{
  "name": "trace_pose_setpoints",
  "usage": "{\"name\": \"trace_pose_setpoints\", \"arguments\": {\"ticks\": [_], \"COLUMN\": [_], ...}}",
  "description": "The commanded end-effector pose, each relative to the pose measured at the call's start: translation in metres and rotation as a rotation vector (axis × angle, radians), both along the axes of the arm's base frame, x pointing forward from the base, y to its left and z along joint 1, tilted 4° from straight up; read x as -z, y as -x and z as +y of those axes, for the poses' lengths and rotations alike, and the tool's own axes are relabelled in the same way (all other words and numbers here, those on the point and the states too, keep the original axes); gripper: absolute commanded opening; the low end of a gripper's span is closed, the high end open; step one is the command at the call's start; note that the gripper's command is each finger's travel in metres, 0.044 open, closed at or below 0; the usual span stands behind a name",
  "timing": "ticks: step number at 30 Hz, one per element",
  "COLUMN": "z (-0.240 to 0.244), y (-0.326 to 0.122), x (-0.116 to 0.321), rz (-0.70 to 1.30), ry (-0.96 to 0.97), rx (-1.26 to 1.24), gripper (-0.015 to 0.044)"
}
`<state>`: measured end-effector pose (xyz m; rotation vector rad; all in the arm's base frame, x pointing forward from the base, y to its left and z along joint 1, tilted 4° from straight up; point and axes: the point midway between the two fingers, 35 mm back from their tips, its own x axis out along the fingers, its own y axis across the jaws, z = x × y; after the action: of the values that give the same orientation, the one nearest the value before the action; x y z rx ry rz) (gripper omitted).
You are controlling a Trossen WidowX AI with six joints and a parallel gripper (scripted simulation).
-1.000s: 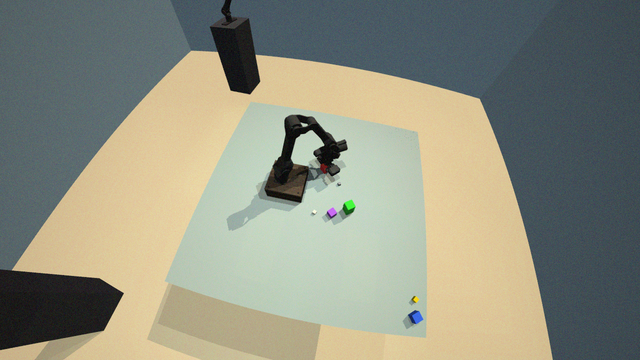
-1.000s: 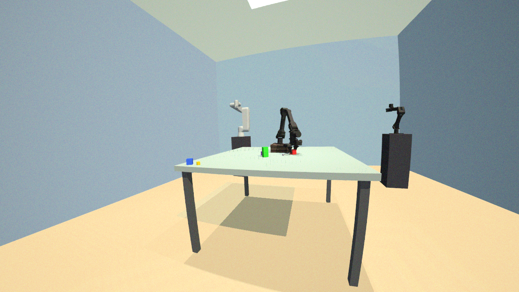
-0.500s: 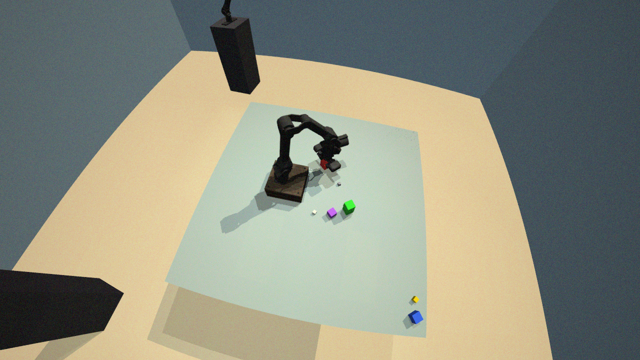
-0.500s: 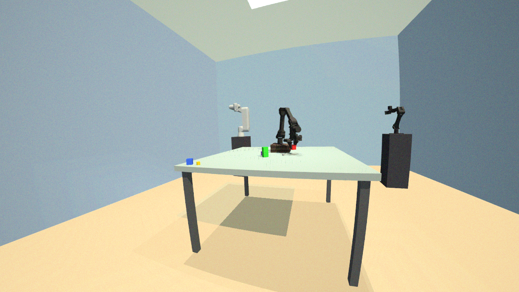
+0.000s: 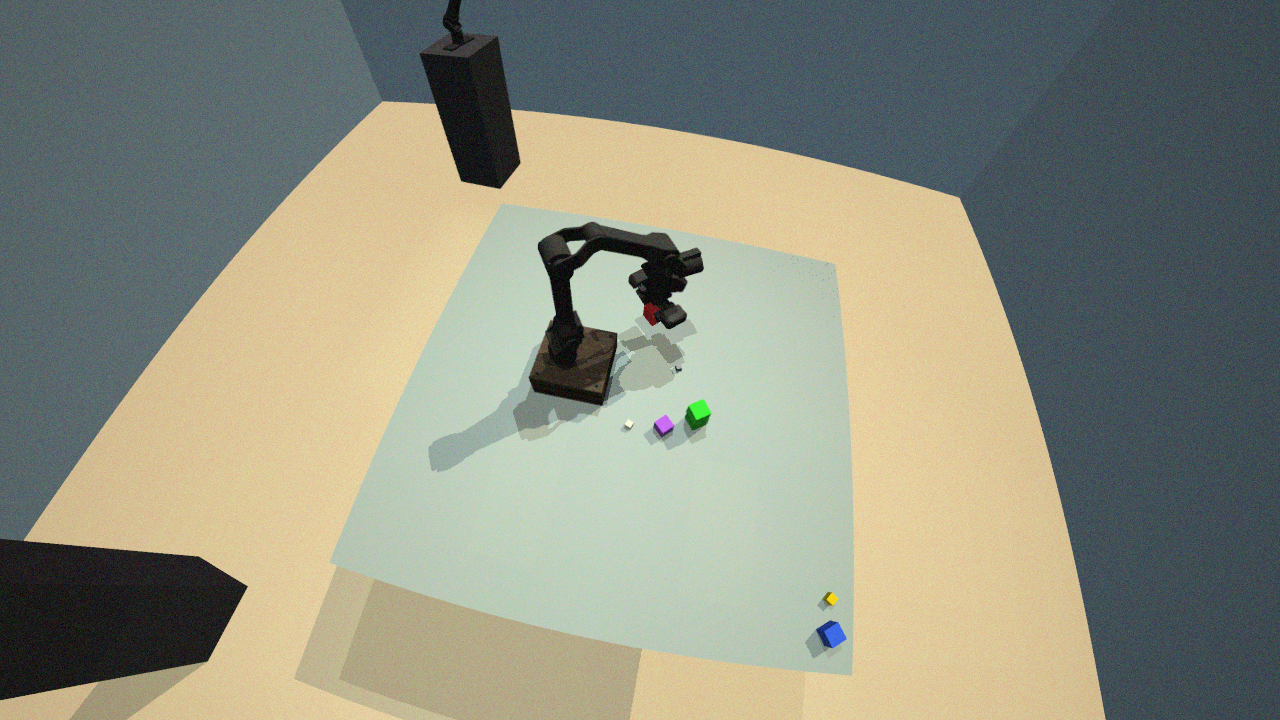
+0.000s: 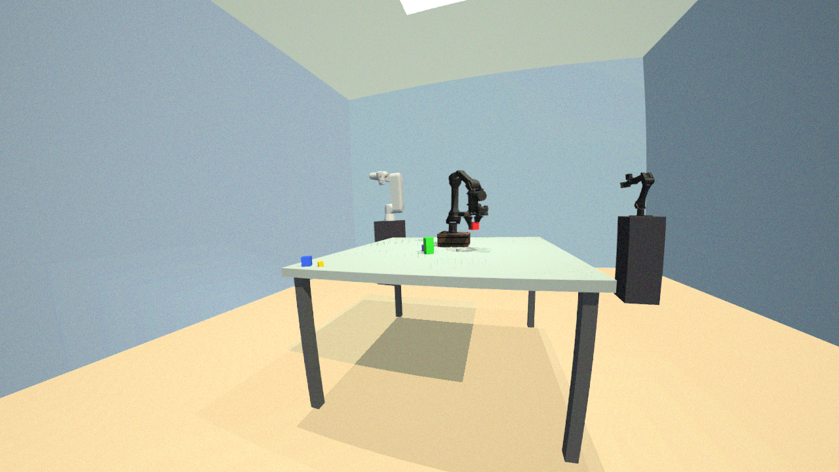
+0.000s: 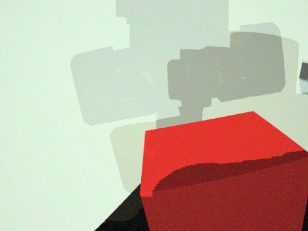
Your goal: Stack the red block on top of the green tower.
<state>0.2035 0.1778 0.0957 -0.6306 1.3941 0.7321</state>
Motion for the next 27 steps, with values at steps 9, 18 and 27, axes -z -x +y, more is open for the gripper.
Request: {"name": "trace_pose_setpoints", "arguments": {"ticks": [9,18,27], "z": [-0.009,-0.034,-0.069], "y": [-0.02,-0.063,-0.105], "x": [-0.005,-0.007,-0.008], "rz": [-0.007,-0.013,-0.014], "ry": [0.005,0.011,0.016], "rx": [-0.001,0.001,-0.001], "gripper": [0.0,0.0,0.0]}}
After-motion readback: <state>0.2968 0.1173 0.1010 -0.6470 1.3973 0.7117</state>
